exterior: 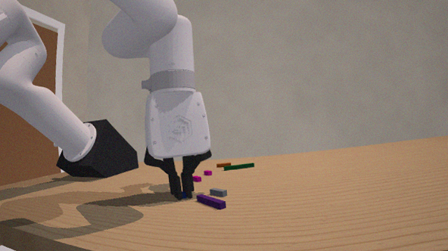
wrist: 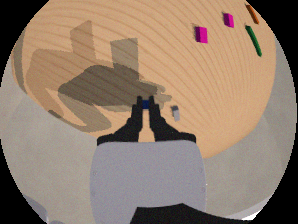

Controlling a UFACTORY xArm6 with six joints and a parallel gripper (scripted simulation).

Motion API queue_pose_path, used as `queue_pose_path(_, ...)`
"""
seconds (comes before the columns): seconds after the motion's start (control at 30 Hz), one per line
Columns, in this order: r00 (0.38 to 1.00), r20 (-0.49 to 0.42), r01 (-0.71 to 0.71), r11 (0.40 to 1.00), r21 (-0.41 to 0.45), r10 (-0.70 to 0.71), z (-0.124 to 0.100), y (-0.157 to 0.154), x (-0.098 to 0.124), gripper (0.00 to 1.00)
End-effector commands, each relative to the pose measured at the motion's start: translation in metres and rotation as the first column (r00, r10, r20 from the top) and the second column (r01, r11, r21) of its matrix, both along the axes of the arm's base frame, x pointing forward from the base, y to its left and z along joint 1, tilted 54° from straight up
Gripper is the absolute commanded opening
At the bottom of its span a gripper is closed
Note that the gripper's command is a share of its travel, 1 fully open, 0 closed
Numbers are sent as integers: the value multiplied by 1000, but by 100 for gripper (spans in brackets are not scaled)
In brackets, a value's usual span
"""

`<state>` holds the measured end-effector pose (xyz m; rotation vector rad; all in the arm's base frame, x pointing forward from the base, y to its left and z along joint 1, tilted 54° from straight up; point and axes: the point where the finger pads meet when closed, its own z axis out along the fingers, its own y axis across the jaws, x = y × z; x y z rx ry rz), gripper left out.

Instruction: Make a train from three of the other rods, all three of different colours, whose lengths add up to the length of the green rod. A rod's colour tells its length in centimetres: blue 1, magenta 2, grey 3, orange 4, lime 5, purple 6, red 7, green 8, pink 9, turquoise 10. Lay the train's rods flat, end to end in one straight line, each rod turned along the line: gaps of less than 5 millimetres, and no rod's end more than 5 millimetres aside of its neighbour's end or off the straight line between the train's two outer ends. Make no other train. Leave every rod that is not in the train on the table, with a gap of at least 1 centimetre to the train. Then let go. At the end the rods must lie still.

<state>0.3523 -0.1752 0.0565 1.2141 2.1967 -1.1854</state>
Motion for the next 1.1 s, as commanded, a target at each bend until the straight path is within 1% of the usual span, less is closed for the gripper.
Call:
queue_pose_path(0.0,1000,2,-1,1000,0,1,0,1,1,4)
queue_pose_path(0.77,1000,2,-1,1000,0,1,1,2,1,4)
queue_pose_path(0.9,1000,2,-1,1000,0,1,4,5,1,4)
queue_pose_path(1.07,1000,2,-1,1000,0,1,19,26,3,4)
